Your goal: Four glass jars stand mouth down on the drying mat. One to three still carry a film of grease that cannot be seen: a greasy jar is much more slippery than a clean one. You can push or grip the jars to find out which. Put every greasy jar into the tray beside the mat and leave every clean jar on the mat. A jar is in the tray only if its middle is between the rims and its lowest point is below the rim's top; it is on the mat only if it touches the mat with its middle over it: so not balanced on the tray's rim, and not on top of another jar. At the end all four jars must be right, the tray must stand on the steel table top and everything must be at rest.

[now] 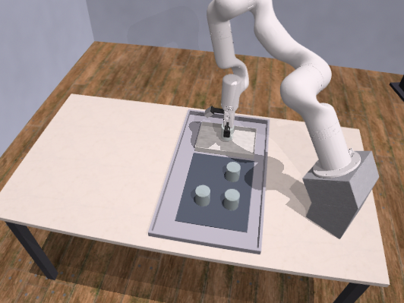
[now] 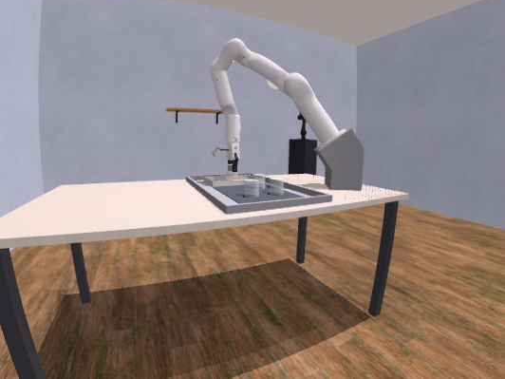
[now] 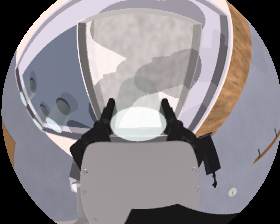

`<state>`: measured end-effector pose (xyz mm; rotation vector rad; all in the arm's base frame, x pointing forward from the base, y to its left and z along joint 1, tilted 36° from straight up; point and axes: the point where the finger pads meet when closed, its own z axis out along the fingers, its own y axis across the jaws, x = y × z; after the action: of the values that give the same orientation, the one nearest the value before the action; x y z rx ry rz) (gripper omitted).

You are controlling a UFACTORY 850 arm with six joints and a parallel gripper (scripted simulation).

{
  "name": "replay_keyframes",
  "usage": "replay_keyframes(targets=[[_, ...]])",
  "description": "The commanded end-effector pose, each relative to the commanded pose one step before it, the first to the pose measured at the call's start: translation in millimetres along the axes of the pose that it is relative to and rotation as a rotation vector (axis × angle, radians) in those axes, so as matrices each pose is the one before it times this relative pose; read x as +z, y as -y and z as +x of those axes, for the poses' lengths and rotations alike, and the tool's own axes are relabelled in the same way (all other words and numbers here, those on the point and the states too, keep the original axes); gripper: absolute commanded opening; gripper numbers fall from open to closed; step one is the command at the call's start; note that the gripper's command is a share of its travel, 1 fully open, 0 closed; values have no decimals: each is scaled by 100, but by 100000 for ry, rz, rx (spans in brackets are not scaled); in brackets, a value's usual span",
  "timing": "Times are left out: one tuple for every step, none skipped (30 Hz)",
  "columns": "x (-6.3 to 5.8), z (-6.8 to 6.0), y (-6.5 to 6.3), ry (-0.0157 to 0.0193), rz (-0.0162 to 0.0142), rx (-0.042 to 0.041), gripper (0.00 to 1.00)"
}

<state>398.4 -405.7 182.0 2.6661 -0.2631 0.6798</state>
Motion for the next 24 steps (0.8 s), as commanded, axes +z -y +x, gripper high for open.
replay_keyframes(targets=[[488,36,-25,-34,-49,1,0],[0,0,0,0,0,0,0],[0,0,0,0,0,0,0],[0,0,0,0,0,0,0],[0,0,0,0,0,0,0],[0,0,0,0,0,0,0],[132,0,0,0,0,0,0],[132,0,0,0,0,0,0],[132,0,0,0,0,0,0],[132,0,0,0,0,0,0],[132,0,0,0,0,0,0],[0,0,0,0,0,0,0],[0,0,0,0,0,0,0],[132,0,0,0,0,0,0],[132,0,0,0,0,0,0],[132,0,0,0,0,0,0],[132,0,0,0,0,0,0],[132,0,0,0,0,0,0],[132,0,0,0,0,0,0],[132,0,0,0,0,0,0],[132,0,0,0,0,0,0],[132,0,0,0,0,0,0],[132,0,0,0,0,0,0],[132,0,0,0,0,0,0]])
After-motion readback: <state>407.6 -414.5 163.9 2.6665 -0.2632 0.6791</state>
